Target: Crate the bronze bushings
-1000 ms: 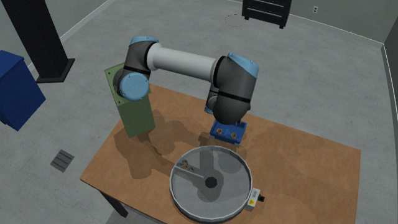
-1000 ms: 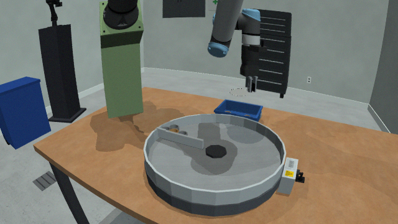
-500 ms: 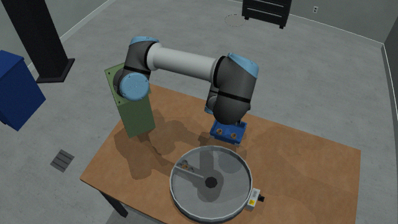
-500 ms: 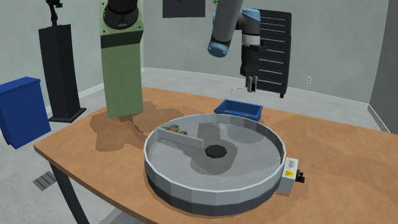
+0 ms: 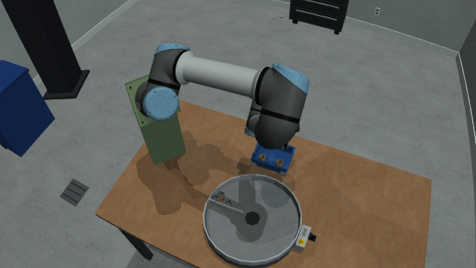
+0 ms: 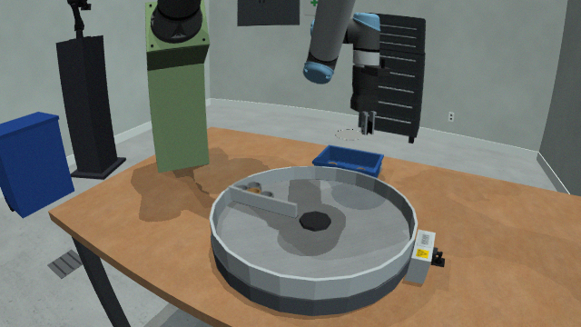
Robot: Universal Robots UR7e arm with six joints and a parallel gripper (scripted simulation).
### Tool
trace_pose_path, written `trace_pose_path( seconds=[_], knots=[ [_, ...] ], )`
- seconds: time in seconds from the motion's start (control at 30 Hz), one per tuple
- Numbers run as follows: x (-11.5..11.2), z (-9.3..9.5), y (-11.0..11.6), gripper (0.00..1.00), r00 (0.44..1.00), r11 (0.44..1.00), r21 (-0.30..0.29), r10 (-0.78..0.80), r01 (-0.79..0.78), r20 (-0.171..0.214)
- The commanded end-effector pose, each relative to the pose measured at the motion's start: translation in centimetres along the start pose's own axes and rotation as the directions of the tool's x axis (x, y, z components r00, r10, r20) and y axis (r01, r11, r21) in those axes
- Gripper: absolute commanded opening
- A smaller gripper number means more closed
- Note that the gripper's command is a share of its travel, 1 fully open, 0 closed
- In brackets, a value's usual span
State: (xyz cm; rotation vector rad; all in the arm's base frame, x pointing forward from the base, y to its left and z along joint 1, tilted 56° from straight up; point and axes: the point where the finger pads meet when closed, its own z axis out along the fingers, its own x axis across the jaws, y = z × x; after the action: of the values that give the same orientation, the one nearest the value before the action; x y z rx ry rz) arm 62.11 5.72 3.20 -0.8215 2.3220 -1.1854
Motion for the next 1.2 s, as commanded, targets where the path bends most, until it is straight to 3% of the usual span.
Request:
trace_pose_path(
  seconds=[0.0,0.87,1.03,1.17],
  knots=[
    [0.0,-0.1,0.0,0.42,1.000,1.000,0.000,0.000,0.000,0.001],
    [0.0,-0.1,0.0,0.42,1.000,1.000,0.000,0.000,0.000,0.001],
    [4.9,0.1,-1.6,0.40,0.999,0.999,0.000,-0.037,0.037,0.001],
    [4.9,0.1,-1.6,0.40,0.999,0.999,0.000,-0.037,0.037,0.001]
  ],
)
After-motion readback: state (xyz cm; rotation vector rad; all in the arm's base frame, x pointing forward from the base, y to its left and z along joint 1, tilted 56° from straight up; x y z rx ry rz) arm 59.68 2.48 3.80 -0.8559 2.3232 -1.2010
